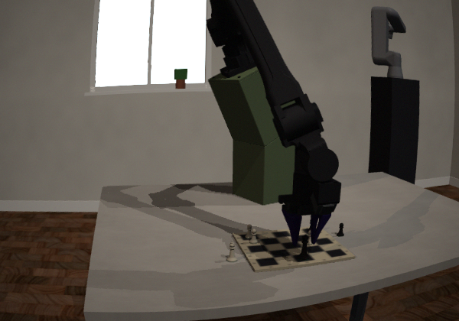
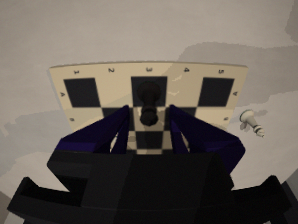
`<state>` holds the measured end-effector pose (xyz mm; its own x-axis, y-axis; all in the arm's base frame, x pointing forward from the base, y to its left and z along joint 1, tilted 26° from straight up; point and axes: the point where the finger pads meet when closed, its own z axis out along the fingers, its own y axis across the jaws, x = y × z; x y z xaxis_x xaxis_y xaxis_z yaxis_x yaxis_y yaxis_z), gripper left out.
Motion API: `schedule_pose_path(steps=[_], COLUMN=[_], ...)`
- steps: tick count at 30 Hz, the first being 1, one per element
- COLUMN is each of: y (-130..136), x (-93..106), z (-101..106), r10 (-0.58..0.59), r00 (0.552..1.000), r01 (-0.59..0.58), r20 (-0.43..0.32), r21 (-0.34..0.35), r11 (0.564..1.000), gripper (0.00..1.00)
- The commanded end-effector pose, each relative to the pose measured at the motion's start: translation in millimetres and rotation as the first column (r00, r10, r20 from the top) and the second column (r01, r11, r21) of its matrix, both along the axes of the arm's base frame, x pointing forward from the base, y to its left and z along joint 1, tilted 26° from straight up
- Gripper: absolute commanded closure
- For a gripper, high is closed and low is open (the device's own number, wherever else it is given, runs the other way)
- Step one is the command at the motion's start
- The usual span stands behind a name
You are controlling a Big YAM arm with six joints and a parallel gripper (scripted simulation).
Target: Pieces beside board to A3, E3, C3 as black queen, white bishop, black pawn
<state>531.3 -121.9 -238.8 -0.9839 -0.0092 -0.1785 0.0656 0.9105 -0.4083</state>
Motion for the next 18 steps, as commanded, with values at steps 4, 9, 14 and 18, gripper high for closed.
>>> schedule_pose_path(steps=[4, 9, 14, 18], y=[-5, 17, 26, 33], x=[-6.4, 3.1, -1.5, -4.6], z=[-10, 21, 43, 58], r10=[-0.006, 0.012, 0.012, 0.012], r00=[1.0, 1.0, 1.0, 1.0], r01=[0.007, -0.012, -0.012, -0.012], r20=[-0.015, 0.012, 0.012, 0.012], r21=[0.003, 0.001, 0.0, 0.0], r11=[1.0, 1.0, 1.0, 1.0], gripper=[0.6, 0.6, 0.6, 0.6])
